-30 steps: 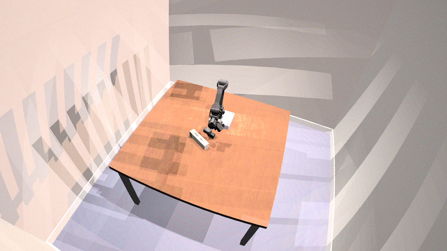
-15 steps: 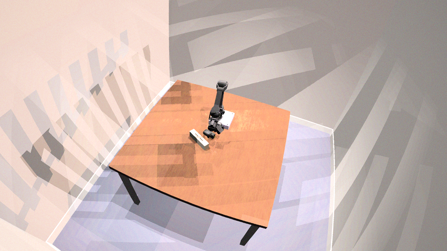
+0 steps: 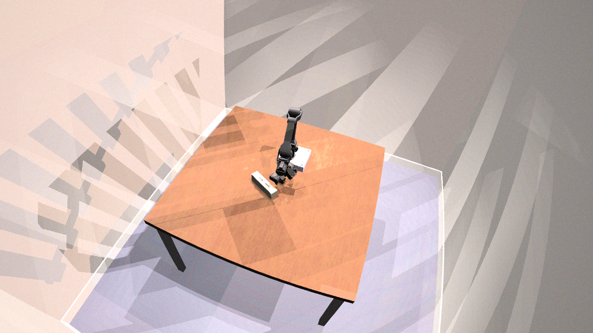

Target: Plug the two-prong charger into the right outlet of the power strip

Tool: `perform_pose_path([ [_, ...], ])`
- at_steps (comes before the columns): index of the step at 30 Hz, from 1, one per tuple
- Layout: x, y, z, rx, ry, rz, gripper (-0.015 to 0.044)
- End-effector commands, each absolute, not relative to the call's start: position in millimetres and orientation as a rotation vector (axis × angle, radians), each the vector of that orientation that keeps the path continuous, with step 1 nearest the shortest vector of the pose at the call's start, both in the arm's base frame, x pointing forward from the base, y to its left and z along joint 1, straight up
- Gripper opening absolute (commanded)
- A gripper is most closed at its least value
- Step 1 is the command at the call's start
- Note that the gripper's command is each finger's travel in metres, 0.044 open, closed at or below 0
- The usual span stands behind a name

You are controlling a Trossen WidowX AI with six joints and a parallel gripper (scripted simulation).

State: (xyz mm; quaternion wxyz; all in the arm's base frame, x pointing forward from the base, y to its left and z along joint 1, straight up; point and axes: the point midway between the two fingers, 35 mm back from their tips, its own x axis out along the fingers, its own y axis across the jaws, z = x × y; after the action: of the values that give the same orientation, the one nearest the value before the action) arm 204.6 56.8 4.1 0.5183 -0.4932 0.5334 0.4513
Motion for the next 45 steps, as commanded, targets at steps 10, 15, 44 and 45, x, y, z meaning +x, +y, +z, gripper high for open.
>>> perform_pose_path([
  [10, 204, 56, 3, -1.183, 1.284, 1.085, 0.0361],
  [15, 204, 56, 3, -1.183, 1.284, 1.085, 0.023],
  [44, 198, 52, 58, -1.187, 1.295, 1.093, 0.0],
  [45, 198, 51, 59, -1.187, 1.295, 1.093, 0.0],
])
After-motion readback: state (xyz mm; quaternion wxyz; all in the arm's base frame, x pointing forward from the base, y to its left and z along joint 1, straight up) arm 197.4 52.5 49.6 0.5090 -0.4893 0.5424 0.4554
